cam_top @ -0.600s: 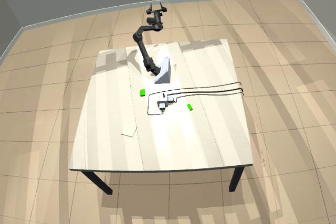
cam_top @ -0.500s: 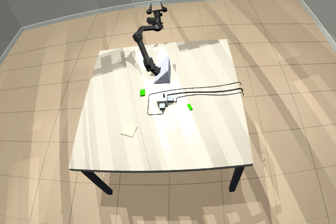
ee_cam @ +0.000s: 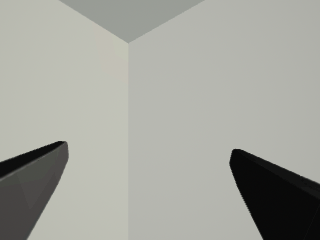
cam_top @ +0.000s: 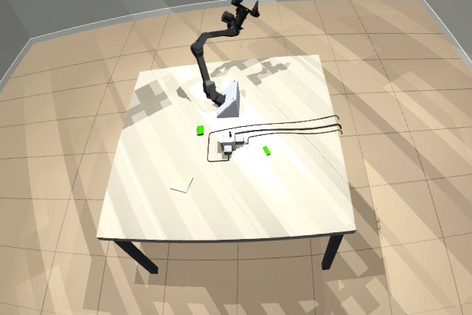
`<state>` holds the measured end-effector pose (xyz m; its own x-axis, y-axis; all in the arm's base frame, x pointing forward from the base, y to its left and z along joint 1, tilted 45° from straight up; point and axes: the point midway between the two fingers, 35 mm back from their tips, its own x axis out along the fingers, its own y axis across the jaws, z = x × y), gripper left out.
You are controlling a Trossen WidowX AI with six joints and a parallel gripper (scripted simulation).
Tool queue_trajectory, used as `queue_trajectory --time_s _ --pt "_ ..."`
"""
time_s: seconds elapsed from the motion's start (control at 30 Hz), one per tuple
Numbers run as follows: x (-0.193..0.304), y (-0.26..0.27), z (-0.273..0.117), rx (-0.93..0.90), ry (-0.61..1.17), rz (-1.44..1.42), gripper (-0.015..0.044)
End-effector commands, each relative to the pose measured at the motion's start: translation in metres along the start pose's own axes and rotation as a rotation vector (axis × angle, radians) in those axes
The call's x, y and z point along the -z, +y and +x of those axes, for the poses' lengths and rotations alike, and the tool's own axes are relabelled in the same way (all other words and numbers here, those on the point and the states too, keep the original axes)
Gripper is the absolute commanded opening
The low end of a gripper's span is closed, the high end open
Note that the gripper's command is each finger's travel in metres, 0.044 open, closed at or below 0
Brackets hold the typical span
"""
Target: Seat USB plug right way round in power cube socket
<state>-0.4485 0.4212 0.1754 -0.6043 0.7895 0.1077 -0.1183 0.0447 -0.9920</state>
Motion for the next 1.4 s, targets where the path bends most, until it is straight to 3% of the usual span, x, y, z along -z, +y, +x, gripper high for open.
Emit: queue_trajectory --time_s 0.0,0.33,0.67,1.03,1.37 --pt "0.073 0.021 0.006 -0.110 0.155 0.202 0.0440" --pt "0.243 0.068 -0.030 -0.230 0.623 0.718 0.0440" --pt "0.399 0.104 -0.142 -0.075 1.247 1.265 0.0440" --pt "0.489 0.119 -0.296 0.444 1.872 1.647 0.0440" --pt "0.510 0.108 -0.452 1.344 2.376 1.718 0.0440"
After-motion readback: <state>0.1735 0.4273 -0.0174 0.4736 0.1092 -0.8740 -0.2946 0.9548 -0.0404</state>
